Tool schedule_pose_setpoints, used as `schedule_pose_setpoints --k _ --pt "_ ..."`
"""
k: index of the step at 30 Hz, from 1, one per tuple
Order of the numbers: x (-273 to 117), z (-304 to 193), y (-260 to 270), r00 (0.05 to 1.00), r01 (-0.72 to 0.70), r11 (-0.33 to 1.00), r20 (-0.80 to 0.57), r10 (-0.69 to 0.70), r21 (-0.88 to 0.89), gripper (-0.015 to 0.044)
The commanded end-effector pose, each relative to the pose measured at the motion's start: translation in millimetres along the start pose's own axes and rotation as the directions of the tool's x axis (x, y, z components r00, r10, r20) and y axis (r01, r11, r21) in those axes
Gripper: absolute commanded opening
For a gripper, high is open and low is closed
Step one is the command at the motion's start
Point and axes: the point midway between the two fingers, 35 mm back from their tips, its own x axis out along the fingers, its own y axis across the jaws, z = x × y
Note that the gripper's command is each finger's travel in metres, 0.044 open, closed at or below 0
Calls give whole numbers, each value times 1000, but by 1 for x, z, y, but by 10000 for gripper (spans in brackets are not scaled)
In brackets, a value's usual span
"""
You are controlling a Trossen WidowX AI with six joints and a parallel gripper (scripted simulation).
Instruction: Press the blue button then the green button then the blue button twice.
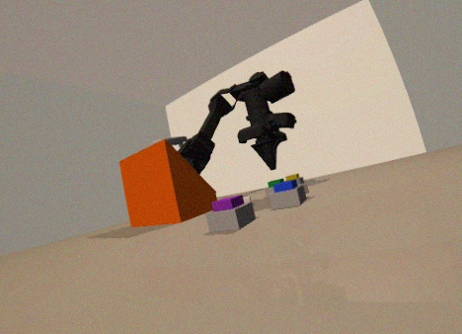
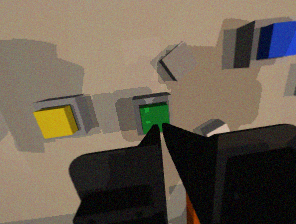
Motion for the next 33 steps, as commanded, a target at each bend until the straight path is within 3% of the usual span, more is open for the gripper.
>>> schedule_pose_setpoints --k 1,17,33 --pt "8 -1 1 1000 -5 1000 -3 5 3 20" --pt "33 -2 1 1000 -7 1000 -2 7 3 20" --pt "34 -2 1 1000 -7 1000 -2 7 3 20"
